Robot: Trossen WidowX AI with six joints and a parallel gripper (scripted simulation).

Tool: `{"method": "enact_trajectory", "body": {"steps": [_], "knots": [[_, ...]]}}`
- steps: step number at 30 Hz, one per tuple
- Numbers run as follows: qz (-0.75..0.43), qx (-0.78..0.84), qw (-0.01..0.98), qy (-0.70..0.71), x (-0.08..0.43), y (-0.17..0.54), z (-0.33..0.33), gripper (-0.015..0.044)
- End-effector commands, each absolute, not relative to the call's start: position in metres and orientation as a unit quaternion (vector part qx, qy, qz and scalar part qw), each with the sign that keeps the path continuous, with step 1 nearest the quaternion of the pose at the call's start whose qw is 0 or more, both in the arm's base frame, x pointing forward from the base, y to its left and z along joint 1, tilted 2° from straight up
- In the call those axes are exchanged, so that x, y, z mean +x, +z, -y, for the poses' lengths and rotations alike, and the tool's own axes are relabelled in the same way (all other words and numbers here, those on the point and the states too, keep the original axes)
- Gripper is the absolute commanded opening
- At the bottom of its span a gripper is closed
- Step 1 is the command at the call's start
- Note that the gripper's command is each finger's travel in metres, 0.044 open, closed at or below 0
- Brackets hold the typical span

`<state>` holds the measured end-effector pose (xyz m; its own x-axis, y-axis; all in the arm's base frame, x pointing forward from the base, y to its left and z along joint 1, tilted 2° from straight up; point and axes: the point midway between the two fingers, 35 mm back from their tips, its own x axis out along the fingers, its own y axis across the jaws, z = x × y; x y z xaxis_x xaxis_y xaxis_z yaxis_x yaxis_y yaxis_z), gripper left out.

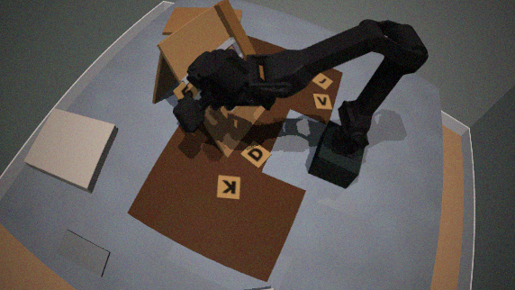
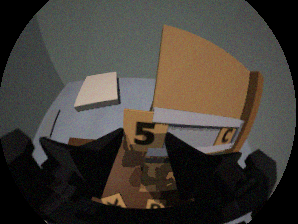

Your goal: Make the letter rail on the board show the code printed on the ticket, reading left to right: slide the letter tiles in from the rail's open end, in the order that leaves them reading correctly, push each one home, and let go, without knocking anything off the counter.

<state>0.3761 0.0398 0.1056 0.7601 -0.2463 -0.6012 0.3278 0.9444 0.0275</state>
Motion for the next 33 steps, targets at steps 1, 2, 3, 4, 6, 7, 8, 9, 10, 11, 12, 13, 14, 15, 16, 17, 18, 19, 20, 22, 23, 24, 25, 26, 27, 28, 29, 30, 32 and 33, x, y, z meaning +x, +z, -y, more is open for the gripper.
{"method": "enact_trajectory", "body": {"steps": [1,2,3,4,6,7,8,9,10,11,12,13,14,15,16,17,18,19,20,22,23,24,25,26,27,28,29,30,32,33], "knots": [[-0.312,0.063,0.936,-0.152,0.375,0.105,-0.038,0.0],[-0.312,0.063,0.936,-0.152,0.375,0.105,-0.037,0.0],[-0.312,0.063,0.936,-0.152,0.375,0.105,-0.037,0.0],[-0.312,0.063,0.936,-0.152,0.375,0.105,-0.037,0.0],[-0.312,0.063,0.936,-0.152,0.374,0.104,-0.036,0.0],[-0.312,0.063,0.936,-0.152,0.374,0.104,-0.035,0.0],[-0.312,0.063,0.936,-0.152,0.374,0.104,-0.035,0.0],[-0.312,0.063,0.936,-0.152,0.374,0.104,-0.034,0.0],[-0.312,0.063,0.936,-0.152,0.374,0.104,-0.034,0.0],[-0.312,0.063,0.936,-0.152,0.373,0.104,-0.033,0.0],[-0.312,0.063,0.936,-0.152,0.373,0.104,-0.033,0.0],[-0.312,0.063,0.936,-0.152,0.373,0.104,-0.032,0.0],[-0.312,0.063,0.936,-0.152,0.373,0.104,-0.032,0.0],[-0.312,0.063,0.936,-0.152,0.373,0.104,-0.031,0.0],[-0.312,0.063,0.936,-0.152,0.373,0.104,-0.031,0.0],[-0.312,0.063,0.936,-0.152,0.373,0.104,-0.03,0.0],[-0.312,0.063,0.936,-0.152,0.372,0.104,-0.03,0.0],[-0.312,0.063,0.936,-0.152,0.372,0.104,-0.029,0.0],[-0.312,0.063,0.936,-0.152,0.372,0.104,-0.029,0.0],[-0.312,0.063,0.936,-0.152,0.372,0.104,-0.028,0.0],[-0.312,0.063,0.936,-0.152,0.372,0.104,-0.027,0.0],[-0.312,0.063,0.936,-0.152,0.371,0.104,-0.027,0.0],[-0.312,0.063,0.936,-0.152,0.371,0.104,-0.026,0.0],[-0.312,0.063,0.936,-0.152,0.371,0.104,-0.026,0.0],[-0.312,0.063,0.936,-0.152,0.371,0.104,-0.025,0.0],[-0.312,0.062,0.936,-0.152,0.371,0.104,-0.025,0.0],[-0.312,0.062,0.936,-0.152,0.371,0.104,-0.025,0.0],[-0.312,0.062,0.936,-0.152,0.371,0.104,-0.024,0.0],[-0.312,0.062,0.936,-0.152,0.37,0.104,-0.023,0.0],[-0.312,0.062,0.936,-0.152,0.37,0.104,-0.023,0.0]]}}
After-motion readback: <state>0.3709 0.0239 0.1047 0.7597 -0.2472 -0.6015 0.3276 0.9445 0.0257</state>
